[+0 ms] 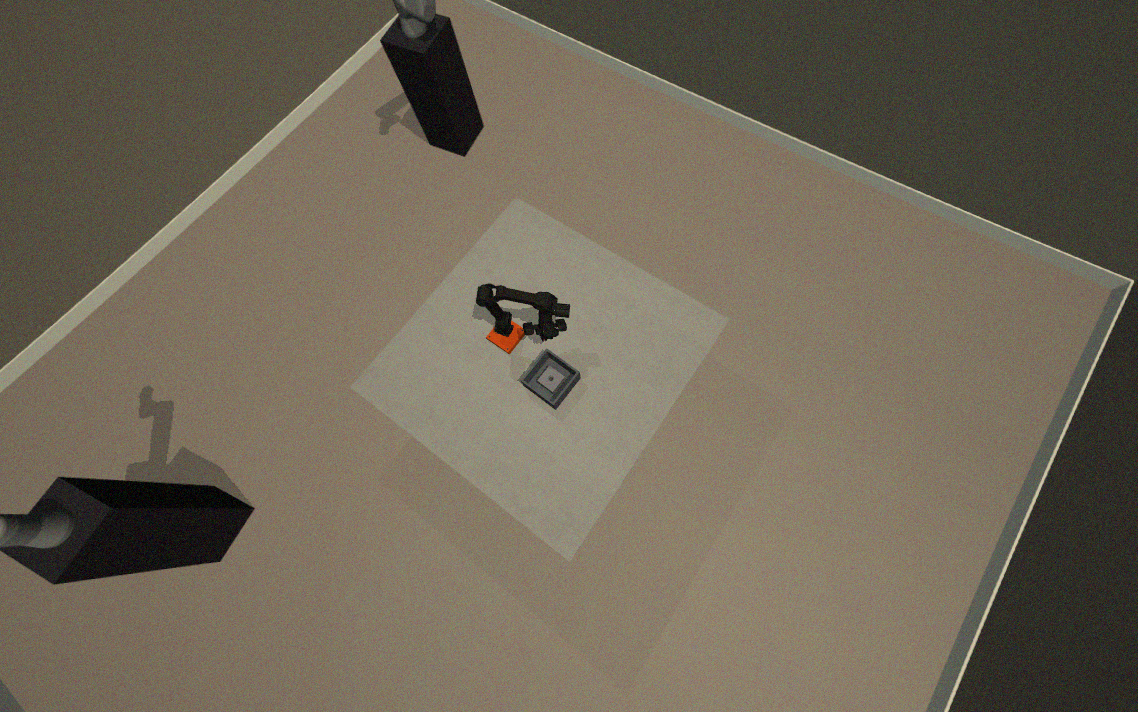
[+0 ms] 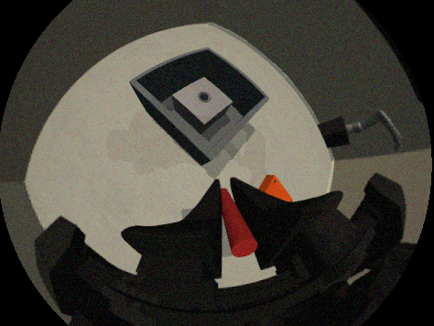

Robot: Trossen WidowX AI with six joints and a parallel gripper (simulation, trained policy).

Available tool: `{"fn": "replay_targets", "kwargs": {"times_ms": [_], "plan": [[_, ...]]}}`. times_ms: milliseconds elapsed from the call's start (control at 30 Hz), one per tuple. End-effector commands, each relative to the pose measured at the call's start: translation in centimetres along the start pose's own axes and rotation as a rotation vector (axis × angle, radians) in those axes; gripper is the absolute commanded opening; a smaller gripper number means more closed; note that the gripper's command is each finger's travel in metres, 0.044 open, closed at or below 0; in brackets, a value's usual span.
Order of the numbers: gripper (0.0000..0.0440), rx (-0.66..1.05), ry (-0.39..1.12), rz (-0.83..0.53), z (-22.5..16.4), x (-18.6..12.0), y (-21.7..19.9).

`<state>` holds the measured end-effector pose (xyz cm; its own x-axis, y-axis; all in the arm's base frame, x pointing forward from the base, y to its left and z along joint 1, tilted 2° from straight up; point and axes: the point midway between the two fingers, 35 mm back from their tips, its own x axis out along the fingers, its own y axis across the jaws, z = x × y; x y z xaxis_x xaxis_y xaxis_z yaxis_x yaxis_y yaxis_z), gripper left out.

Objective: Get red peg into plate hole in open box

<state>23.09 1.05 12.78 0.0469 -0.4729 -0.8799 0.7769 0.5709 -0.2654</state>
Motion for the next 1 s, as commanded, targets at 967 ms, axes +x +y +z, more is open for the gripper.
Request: {"fn": "replay_targets", "kwargs": {"times_ms": [967], "plan": [[0.0000, 0.217, 0.006, 0.036, 12.5, 6.5, -1.2]]}}
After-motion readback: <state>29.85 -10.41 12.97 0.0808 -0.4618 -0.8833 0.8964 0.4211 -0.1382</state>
